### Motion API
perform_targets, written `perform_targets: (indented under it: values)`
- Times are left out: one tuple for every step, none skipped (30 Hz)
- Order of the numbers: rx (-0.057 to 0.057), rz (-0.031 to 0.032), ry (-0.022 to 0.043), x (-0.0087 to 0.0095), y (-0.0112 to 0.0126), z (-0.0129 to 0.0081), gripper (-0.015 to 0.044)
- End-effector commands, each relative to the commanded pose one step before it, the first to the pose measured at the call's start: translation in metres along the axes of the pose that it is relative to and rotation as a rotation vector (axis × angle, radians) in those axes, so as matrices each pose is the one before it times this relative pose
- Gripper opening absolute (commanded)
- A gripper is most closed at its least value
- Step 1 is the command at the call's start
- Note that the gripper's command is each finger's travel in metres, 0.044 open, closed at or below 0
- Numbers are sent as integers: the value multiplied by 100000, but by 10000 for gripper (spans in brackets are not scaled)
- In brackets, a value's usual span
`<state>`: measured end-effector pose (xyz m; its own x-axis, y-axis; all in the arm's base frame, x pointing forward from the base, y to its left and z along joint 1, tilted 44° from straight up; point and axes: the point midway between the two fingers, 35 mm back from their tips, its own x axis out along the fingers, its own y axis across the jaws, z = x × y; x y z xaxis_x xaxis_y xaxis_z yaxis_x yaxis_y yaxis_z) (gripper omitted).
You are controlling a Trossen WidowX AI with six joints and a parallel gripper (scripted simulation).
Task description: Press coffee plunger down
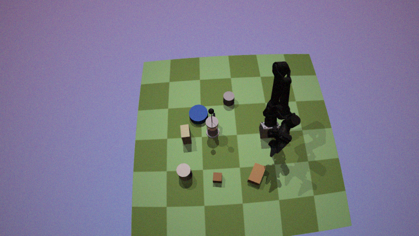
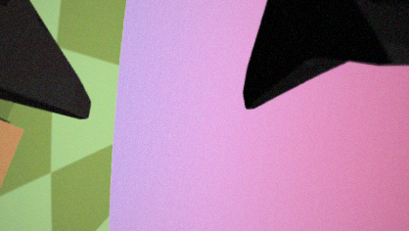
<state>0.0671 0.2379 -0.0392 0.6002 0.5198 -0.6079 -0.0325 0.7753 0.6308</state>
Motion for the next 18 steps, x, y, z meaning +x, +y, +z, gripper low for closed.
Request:
perform_targets:
  values:
    - [-29,-100,-191,39,39,48,426]
    - [-367,-225,-466,75,71,95,440]
    - [-787,-492,-990,160,151,207,440]
    - [-1113,-652,-1284,194,171,283,440]
    - [-1604,-984,-1819,276,240,420,440]
    - [-530,-633,-2503,355,445,646,440]
    - [-1453,-1263,-2446,364,335,617,440]
    - [-36,-1145,-1746,375,294,661,440]
    - [-1841,-1286,-1755,281,213,491,440]
    - [-2582,-1677,-2326,346,278,653,440]
    - [-3216,-2212,-2779,419,312,847,440]
    - [-3403,-2505,-2761,444,283,962,440]
    - [-3168,-2872,-2739,486,217,1084,440]
    - [-4062,-3261,-2923,481,204,1193,440]
    - [-4208,-3542,-2781,484,124,1275,440]
    - [-4257,-3730,-2551,477,29,1321,440]
    - [-4300,-3898,-2305,470,-73,1358,440]
    - [-4344,-4049,-2048,464,-182,1386,440]
